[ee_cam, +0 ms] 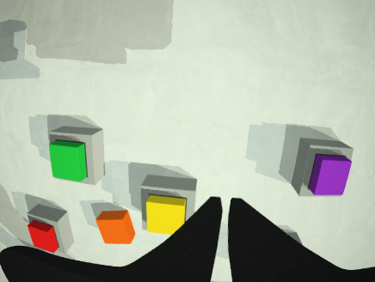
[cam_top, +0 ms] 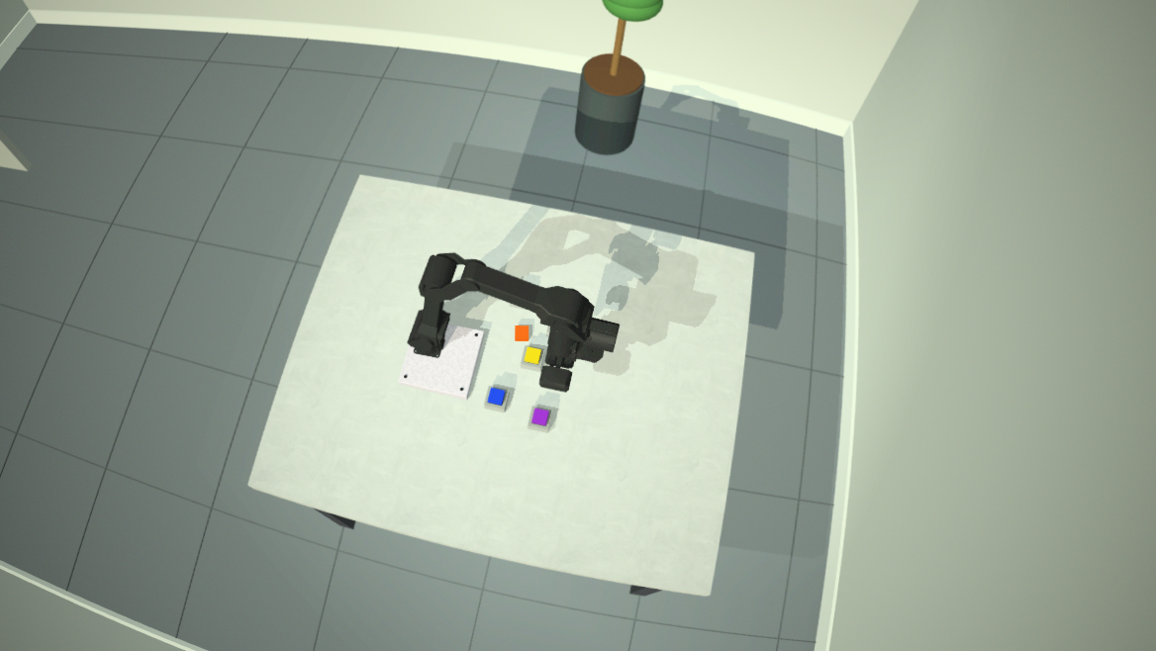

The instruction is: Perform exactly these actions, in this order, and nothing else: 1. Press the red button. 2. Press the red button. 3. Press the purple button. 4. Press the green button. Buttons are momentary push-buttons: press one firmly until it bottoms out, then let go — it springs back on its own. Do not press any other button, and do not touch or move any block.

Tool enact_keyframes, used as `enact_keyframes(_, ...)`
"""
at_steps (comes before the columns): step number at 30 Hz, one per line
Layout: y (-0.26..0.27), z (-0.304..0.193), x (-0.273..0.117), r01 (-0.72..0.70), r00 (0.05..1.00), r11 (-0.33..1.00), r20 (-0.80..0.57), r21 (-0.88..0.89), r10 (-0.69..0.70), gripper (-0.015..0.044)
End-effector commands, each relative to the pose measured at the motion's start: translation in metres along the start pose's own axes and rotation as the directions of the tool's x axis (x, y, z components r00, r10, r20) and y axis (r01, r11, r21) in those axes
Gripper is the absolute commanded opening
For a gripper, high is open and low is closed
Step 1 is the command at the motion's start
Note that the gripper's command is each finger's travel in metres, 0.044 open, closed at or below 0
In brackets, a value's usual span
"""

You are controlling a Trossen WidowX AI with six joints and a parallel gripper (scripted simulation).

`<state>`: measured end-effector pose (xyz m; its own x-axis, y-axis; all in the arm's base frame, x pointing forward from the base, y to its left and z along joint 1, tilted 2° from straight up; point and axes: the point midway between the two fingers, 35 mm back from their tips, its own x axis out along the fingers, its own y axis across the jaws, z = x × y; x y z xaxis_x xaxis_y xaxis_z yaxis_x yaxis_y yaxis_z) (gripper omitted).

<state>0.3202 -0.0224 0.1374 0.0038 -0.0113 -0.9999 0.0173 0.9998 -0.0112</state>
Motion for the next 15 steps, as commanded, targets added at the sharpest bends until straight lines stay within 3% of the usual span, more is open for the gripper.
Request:
enact_keyframes(1,0.064,-0.007,-0.001,-0.008,1.0,1.0,-0.005,-0.002,0.008,0.002)
enact_keyframes(6,0.129,-0.026,-0.001,-0.014,1.0,1.0,-0.007,0.003,0.014,0.002)
enact_keyframes(12,0.132,-0.026,0.001,-0.015,1.0,1.0,-0.007,0.005,0.015,0.002)
enact_keyframes(15,0.133,-0.025,0.03,-0.015,1.0,1.0,-0.007,0.005,0.015,0.002)
